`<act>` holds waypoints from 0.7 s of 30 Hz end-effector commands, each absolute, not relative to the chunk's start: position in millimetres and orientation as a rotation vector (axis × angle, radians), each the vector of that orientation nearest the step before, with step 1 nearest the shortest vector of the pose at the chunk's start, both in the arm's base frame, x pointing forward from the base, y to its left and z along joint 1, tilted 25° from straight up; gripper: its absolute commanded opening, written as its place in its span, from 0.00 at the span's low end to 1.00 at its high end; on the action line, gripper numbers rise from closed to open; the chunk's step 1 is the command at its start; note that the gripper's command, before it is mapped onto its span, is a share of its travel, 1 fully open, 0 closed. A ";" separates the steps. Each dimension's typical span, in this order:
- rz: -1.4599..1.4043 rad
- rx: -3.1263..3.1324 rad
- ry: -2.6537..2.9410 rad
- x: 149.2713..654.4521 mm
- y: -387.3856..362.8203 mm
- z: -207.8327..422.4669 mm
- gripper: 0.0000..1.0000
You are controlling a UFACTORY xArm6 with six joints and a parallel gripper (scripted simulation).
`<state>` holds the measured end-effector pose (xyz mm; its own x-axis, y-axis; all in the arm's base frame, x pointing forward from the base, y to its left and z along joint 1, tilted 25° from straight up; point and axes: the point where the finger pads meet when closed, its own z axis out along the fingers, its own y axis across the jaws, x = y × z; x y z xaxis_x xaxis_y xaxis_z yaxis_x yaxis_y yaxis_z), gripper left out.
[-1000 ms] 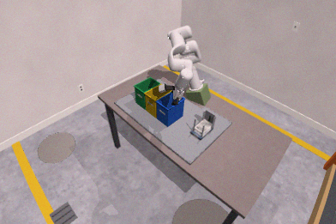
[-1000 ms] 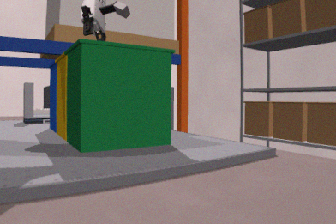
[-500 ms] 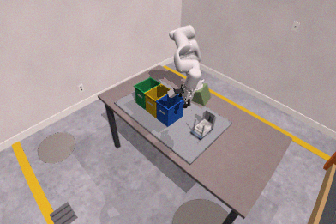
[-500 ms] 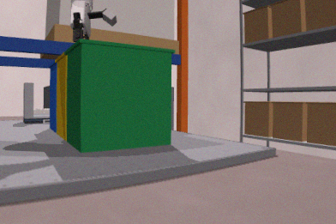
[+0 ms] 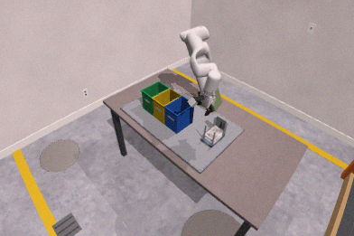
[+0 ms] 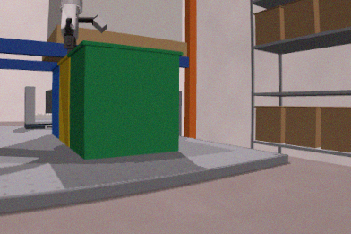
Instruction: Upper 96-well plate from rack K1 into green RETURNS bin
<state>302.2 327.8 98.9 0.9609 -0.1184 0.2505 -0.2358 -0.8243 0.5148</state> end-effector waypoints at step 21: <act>0.175 2.722 0.170 230.6 389.6 61.4 1.00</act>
<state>239.3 381.4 64.9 0.9856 0.1366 0.0994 0.0844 -0.9080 0.4104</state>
